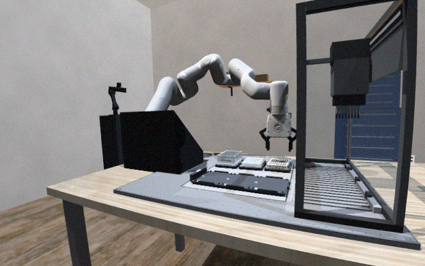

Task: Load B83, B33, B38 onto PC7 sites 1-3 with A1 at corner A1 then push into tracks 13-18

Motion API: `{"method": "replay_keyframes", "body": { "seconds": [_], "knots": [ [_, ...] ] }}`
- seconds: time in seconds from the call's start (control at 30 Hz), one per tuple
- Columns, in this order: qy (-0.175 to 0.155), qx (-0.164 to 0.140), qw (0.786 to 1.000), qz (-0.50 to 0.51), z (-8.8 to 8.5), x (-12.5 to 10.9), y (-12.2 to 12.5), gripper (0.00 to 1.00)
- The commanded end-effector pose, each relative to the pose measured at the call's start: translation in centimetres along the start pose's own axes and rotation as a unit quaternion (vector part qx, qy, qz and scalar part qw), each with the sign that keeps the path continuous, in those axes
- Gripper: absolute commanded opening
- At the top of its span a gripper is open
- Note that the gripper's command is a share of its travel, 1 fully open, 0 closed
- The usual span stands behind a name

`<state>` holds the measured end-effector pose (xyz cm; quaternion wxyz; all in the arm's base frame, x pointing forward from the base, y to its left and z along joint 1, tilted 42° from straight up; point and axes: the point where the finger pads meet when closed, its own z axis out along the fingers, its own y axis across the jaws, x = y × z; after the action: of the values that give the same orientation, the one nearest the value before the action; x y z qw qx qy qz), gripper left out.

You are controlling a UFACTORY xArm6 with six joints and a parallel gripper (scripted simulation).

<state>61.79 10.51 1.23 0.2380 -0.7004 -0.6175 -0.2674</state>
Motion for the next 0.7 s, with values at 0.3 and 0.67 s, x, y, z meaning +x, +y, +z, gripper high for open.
{"method": "replay_keyframes", "body": {
  "seconds": [0.3, 0.67],
  "knots": [
    [0.0, -0.002, 1.0, -0.001, 1.7, 0.0, 0.2, 1.0],
    [0.0, -0.002, 1.0, -0.001, 3.3, 0.0, 0.2, 1.0]
  ]
}}
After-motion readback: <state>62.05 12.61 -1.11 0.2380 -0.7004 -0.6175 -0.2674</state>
